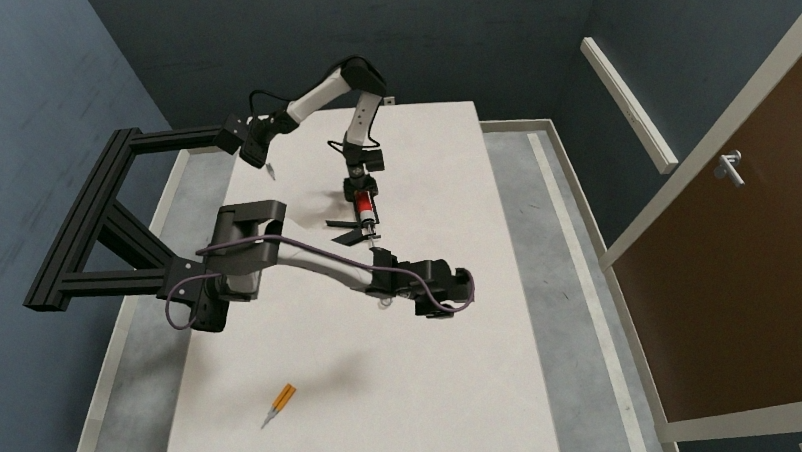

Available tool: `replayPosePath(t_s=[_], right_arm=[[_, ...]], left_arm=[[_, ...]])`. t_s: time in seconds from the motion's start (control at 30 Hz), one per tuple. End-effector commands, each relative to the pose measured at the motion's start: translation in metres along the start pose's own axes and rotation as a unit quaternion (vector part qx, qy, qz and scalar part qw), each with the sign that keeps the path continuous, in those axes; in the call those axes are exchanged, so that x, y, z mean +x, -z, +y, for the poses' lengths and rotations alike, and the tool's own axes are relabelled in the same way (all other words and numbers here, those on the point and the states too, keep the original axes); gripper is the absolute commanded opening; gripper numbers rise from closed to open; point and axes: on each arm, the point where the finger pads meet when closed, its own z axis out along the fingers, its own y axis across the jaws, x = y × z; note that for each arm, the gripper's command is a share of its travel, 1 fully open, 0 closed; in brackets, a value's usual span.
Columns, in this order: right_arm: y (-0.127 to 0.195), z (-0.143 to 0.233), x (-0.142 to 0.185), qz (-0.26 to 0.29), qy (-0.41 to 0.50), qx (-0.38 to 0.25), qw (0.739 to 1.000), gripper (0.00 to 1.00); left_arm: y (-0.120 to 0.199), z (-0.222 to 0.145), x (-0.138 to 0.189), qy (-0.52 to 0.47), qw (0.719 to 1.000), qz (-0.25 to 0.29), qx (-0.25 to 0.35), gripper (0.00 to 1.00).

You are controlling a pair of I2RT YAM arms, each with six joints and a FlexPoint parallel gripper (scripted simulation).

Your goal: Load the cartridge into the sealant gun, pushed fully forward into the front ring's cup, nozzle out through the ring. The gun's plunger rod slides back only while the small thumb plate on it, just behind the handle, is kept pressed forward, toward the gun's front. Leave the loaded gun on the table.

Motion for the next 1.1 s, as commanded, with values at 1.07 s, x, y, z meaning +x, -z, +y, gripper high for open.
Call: replayPosePath(t_s=[1.07], right_arm=[[0.011,0.003,-0.022,-0.028,-0.002,-0.006,1.0,0.52]], left_arm=[[0.047,0.003,0.002,-0.001,1.0,-0.004,-0.009,0.73]])
